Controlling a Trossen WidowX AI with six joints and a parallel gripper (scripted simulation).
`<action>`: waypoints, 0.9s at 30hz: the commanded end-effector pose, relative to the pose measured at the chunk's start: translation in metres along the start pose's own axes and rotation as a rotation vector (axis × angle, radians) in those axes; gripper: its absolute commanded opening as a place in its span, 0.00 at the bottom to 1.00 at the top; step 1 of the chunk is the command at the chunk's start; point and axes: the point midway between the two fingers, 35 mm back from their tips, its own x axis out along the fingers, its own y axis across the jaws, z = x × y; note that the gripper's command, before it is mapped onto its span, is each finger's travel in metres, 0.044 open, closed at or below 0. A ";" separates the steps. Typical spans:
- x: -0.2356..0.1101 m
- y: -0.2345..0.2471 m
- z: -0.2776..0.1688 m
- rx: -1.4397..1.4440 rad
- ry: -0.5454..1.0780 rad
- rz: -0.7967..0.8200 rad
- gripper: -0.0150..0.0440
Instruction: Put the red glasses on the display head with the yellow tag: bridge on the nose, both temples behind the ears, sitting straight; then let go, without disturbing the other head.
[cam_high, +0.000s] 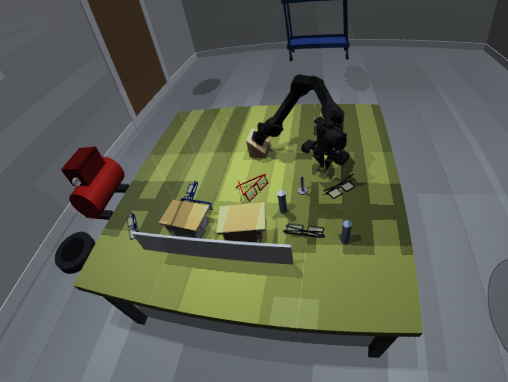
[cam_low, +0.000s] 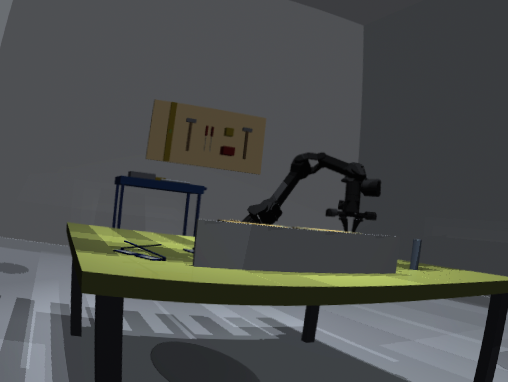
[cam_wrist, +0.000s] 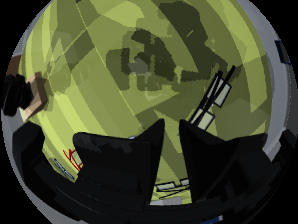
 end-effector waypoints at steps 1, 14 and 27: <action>0.000 0.000 -0.001 0.004 0.003 0.000 0.52; 0.000 0.000 -0.001 0.004 0.003 0.000 0.59; -0.018 0.029 -0.127 0.721 0.255 -0.193 0.59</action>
